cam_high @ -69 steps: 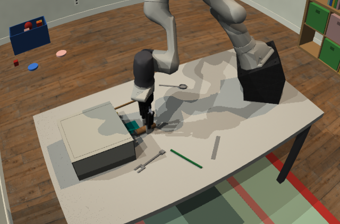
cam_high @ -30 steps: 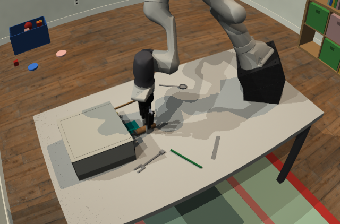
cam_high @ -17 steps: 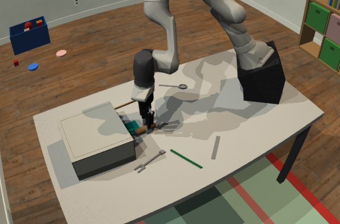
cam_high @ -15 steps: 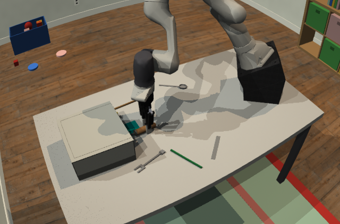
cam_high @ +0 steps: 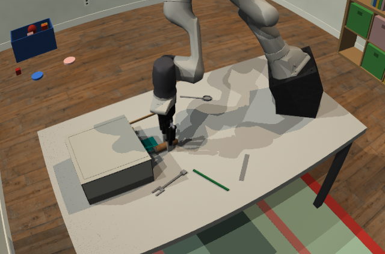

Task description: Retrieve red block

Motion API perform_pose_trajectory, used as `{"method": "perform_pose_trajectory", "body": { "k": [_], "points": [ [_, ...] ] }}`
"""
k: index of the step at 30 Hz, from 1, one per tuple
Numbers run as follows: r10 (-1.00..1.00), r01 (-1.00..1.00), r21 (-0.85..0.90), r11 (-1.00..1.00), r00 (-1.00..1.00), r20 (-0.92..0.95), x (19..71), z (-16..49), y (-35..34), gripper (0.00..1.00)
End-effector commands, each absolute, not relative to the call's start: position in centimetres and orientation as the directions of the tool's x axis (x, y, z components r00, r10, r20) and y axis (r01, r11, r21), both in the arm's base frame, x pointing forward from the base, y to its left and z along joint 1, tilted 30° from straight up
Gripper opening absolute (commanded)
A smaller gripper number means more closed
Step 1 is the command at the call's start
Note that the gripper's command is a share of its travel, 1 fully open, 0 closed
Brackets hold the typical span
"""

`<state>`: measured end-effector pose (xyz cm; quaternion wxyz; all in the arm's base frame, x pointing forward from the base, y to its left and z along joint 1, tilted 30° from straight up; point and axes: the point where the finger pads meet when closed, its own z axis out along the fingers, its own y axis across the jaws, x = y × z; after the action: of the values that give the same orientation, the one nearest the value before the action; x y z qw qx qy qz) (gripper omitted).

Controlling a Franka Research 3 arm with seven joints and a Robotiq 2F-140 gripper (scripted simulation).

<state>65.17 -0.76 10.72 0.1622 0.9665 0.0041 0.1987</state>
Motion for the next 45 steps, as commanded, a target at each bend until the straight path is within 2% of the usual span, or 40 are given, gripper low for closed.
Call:
{"method": "perform_pose_trajectory", "body": {
  "k": [1, 22, 45],
  "points": [
    [0.069, -0.06, 0.312, -0.948, 0.919, 0.387, 64.9, 10.6, -0.8, 0.0],
    [0.068, -0.061, 0.312, -0.948, 0.919, 0.387, 62.5, 9.6, -0.9, 0.0],
    [0.066, -0.063, 0.311, -0.948, 0.919, 0.388, 57.4, 7.5, -1.3, 0.0]
  ]
}}
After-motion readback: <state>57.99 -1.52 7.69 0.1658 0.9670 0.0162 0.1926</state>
